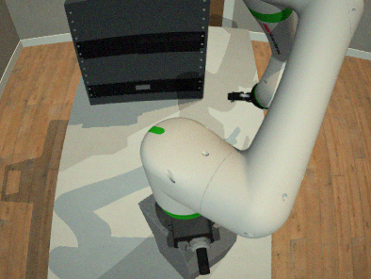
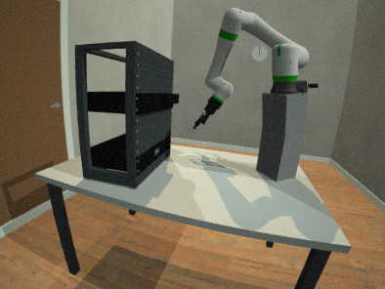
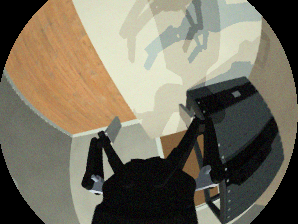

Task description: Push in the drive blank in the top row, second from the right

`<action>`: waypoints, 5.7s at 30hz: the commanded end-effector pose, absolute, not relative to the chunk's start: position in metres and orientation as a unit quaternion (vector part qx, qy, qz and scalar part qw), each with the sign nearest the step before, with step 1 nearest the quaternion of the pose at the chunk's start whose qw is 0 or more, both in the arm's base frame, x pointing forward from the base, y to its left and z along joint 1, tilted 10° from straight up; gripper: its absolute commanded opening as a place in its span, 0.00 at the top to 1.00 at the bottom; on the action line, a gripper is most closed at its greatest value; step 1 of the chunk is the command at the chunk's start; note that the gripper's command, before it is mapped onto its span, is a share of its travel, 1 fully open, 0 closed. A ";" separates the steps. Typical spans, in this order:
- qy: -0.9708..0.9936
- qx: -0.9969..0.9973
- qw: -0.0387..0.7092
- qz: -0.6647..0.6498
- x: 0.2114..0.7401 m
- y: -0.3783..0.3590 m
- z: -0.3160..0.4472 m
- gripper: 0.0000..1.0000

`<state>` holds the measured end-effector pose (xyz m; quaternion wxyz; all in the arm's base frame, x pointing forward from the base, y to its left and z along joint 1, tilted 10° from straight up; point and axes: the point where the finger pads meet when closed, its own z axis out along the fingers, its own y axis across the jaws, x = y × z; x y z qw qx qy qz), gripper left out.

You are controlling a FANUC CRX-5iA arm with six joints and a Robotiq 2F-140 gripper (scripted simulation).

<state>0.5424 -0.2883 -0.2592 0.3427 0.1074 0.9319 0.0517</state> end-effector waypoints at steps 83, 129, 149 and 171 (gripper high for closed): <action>0.940 0.079 0.329 0.036 0.537 -0.281 -0.269 0.00; 0.959 -0.183 0.197 -0.086 0.479 -0.238 -0.338 0.00; 0.895 -0.401 0.085 -0.175 0.437 -0.230 -0.359 0.00; 0.729 -0.628 -0.050 -0.268 0.414 -0.238 -0.348 0.00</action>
